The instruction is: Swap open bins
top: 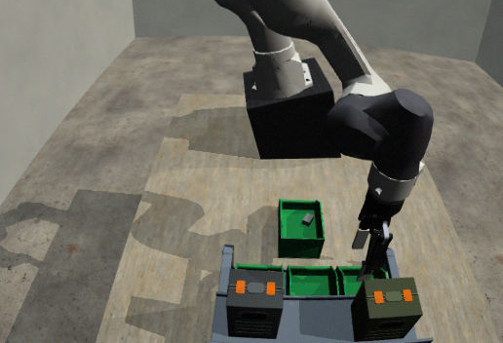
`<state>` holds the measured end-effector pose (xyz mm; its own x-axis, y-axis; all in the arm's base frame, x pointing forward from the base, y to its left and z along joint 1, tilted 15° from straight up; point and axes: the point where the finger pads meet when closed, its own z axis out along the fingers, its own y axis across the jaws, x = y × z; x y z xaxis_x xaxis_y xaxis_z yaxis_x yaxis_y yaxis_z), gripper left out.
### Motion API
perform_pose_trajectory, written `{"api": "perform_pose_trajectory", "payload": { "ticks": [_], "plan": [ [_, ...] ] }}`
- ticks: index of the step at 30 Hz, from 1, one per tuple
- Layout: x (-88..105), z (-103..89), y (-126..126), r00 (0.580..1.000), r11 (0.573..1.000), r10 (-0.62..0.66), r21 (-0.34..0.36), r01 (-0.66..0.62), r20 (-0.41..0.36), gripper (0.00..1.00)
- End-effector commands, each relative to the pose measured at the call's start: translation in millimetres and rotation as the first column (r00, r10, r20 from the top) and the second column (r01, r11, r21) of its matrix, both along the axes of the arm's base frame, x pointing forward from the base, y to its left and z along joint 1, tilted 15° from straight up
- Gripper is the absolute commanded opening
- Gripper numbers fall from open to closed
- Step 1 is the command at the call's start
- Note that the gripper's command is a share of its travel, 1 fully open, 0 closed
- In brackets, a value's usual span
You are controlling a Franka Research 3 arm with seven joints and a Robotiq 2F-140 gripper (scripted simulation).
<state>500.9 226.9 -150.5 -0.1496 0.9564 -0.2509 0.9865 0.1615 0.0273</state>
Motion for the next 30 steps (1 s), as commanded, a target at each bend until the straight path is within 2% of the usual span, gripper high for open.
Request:
{"api": "perform_pose_trajectory", "payload": {
  "ticks": [1,30],
  "plan": [
    [-0.8,-0.5,0,1.0,1.0,-0.001,0.0,0.001,0.001,0.57],
    [0.0,-11.5,-3,1.0,1.0,-0.001,0.0,0.001,0.001,0.57]
  ]
}}
